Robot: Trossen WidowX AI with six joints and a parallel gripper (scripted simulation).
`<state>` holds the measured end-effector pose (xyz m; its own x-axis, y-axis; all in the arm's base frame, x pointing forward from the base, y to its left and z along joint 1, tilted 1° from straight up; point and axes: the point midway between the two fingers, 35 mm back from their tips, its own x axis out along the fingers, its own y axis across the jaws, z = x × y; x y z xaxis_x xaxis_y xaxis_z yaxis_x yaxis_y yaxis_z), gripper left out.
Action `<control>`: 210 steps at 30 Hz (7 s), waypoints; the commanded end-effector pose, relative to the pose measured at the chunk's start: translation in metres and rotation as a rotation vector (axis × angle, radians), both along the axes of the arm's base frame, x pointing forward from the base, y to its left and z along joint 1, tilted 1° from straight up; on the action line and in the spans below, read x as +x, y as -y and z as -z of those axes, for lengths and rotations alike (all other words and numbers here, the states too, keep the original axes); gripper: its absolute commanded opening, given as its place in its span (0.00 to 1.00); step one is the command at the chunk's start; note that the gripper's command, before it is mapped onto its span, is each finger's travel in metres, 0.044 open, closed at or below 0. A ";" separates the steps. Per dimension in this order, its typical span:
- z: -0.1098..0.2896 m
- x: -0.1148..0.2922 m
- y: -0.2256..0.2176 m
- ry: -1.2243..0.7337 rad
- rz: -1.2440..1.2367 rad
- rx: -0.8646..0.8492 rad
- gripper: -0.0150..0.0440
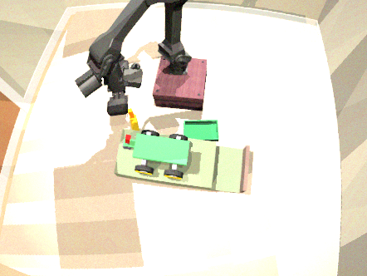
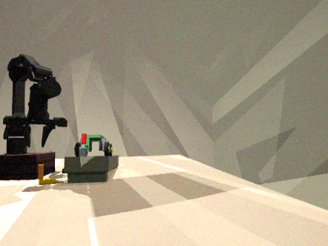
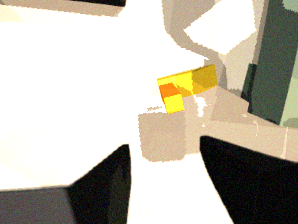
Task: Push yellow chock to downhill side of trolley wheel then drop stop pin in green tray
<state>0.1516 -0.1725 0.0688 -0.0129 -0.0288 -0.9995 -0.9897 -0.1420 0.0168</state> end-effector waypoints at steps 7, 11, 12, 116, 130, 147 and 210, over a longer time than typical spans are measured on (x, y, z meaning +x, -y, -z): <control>0.000 0.013 -0.006 0.022 -0.171 0.029 0.58; 0.013 0.013 -0.006 0.022 -0.171 0.029 0.58; 0.017 0.013 -0.005 0.022 -0.171 0.029 0.58; -0.003 0.006 -0.010 0.022 -0.171 0.030 0.25; -0.049 0.012 -0.007 0.022 -0.171 0.029 0.25; -0.051 0.012 -0.007 0.025 0.144 0.027 0.25; -0.049 0.021 -0.029 0.034 1.791 0.017 0.25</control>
